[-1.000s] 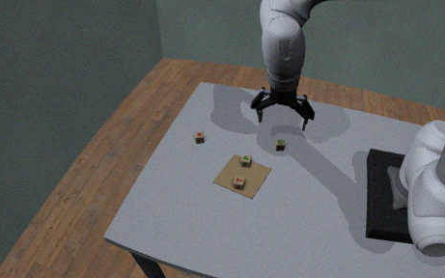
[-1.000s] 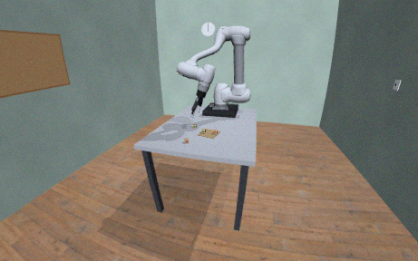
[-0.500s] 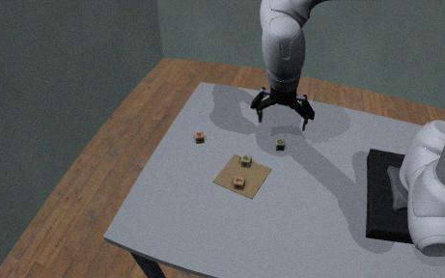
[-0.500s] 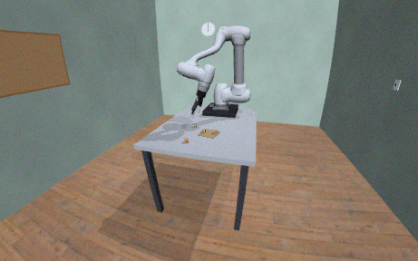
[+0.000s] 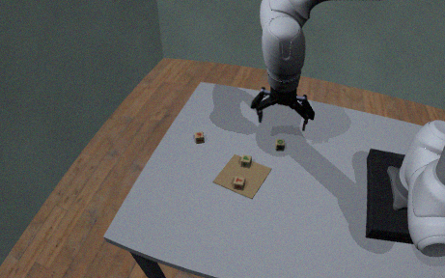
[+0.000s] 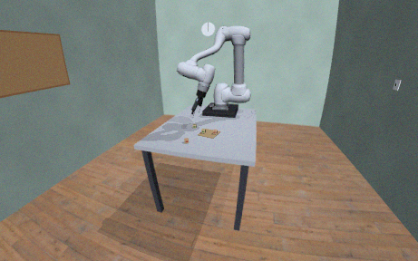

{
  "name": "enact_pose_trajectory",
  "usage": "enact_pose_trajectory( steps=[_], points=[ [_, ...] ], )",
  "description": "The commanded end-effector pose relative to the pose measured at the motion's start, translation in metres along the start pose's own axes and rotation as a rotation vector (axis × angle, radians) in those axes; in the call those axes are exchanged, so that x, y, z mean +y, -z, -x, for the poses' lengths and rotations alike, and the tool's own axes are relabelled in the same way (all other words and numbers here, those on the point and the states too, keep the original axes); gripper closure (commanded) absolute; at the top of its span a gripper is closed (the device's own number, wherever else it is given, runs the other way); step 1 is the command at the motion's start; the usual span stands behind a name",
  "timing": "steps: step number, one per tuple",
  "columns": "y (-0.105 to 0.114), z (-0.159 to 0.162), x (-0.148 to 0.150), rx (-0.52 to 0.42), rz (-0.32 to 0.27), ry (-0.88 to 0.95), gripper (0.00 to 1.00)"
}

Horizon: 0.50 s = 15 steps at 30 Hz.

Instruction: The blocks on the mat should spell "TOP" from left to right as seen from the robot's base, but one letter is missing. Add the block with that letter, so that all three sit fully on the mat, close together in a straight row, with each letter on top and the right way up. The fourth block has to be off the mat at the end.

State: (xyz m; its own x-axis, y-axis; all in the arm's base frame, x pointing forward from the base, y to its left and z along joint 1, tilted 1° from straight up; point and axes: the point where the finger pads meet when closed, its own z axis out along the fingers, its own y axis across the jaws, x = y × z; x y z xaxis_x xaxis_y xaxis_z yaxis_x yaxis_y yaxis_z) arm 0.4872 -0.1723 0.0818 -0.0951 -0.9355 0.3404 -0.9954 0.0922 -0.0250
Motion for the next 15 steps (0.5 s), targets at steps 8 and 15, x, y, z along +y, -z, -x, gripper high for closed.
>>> enact_pose_trajectory(
  steps=[8,15],
  points=[
    [0.0022,-0.0051,0.0060,-0.073,0.040,-0.318,0.00],
    [0.0058,-0.0082,0.0082,-0.131,0.079,-0.574,0.00]
  ],
)
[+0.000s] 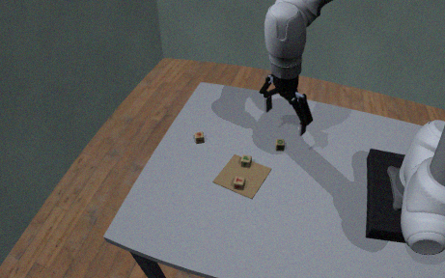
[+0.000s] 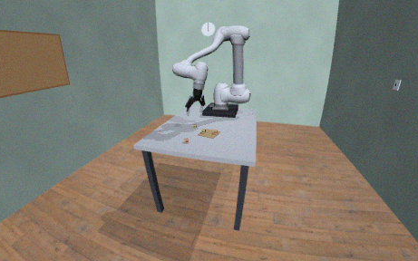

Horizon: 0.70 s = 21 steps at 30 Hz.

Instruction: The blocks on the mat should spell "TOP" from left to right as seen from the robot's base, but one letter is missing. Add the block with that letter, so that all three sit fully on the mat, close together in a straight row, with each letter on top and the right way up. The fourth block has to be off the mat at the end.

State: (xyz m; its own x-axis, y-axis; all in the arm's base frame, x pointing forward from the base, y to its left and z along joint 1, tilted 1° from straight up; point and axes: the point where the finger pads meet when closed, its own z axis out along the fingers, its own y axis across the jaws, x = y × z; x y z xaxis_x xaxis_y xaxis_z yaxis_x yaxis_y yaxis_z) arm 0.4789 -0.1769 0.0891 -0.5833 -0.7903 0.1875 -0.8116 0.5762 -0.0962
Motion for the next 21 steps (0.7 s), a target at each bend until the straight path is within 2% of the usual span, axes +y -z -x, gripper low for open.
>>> enact_pose_trajectory(
  steps=[1,2,4,16,21],
  points=[
    [0.001,-0.001,0.000,-0.009,0.007,-0.050,0.00],
    [0.003,-0.002,0.000,-0.033,0.026,-0.165,0.00],
    [0.004,-0.002,0.000,-0.040,0.032,-0.198,0.00],
    [0.019,-0.003,-0.007,-0.145,0.137,-0.708,0.00],
    [0.022,-0.003,-0.009,-0.161,0.156,-0.788,0.00]
  ],
)
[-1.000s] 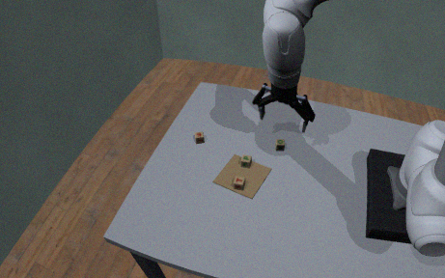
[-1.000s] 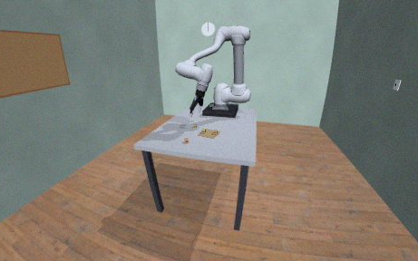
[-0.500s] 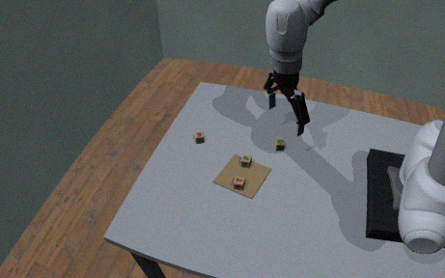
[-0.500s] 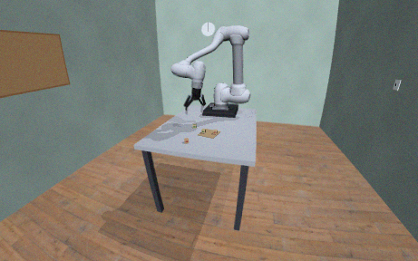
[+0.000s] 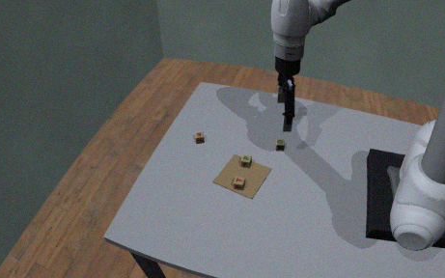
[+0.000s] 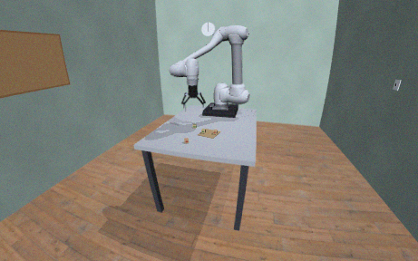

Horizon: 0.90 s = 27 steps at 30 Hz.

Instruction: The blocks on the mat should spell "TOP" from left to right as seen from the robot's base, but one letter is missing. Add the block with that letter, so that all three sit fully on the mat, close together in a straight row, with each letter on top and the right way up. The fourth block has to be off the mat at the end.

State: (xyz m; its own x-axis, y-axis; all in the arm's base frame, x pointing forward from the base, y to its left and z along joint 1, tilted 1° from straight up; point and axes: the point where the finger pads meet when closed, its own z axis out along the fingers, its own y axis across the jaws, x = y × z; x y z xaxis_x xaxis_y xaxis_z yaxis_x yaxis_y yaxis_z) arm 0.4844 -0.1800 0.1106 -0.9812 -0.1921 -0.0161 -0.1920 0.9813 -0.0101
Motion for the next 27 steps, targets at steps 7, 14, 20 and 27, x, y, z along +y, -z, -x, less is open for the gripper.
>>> enact_pose_trajectory(
  steps=[7,14,20,27],
  points=[
    [0.001,0.001,0.000,-0.006,0.008,-0.038,0.00],
    [-0.005,0.001,0.000,-0.006,0.007,-0.038,0.00],
    [-0.031,0.001,0.001,-0.008,0.004,-0.038,0.00],
    [-0.031,0.001,0.001,-0.008,0.004,-0.038,0.60]
  ],
)
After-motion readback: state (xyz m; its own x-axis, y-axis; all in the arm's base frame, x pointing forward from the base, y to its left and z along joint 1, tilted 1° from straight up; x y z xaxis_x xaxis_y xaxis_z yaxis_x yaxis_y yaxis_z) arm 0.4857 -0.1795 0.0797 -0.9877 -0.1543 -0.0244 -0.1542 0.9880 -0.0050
